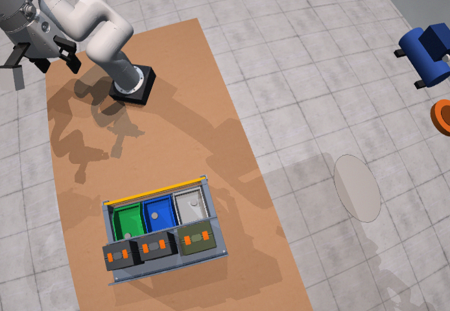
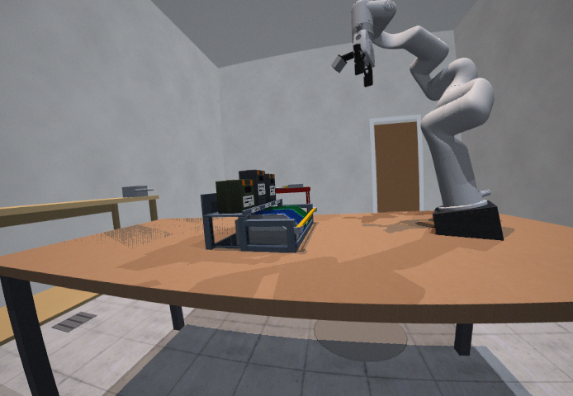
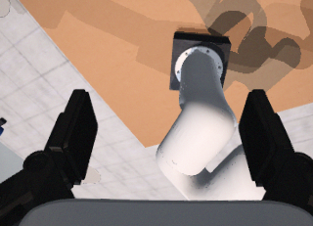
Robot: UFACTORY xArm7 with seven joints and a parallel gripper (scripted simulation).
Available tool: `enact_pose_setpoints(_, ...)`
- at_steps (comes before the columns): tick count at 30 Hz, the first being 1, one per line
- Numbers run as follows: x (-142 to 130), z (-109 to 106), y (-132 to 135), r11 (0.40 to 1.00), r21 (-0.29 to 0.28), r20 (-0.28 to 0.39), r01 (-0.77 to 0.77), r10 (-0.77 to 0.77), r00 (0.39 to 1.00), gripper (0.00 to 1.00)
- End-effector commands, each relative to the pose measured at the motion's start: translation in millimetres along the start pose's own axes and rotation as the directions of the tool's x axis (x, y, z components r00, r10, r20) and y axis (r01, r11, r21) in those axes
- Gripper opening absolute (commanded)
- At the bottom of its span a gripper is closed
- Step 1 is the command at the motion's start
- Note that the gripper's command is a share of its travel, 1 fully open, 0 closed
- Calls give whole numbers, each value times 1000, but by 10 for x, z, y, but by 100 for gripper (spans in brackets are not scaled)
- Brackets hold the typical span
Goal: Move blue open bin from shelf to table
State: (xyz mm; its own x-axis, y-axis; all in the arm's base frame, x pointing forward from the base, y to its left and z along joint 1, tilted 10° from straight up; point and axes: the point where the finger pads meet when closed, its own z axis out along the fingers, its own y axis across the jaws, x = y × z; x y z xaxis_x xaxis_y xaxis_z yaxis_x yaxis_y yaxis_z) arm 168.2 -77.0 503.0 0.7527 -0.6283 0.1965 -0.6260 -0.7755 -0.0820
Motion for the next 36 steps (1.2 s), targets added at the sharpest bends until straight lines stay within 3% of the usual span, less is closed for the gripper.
enact_pose_setpoints(1, -8, -9, 32, 1000, 3, -5, -17, 17, 1000, 100)
enact_pose_setpoints(4, -8, -9, 32, 1000, 3, -5, -17, 17, 1000, 100)
enact_pose_setpoints(9, -139, -49, 500, 963, 49, -18, -264, 265, 964, 100)
enact_pose_setpoints(21, -139, -49, 500, 963, 49, -18, -264, 265, 964, 100)
enact_pose_setpoints(26, -270, -90, 968, 865, 97, -20, -492, 496, 868, 100)
enact_pose_setpoints(36, -270, -90, 968, 865, 97, -20, -492, 496, 868, 100)
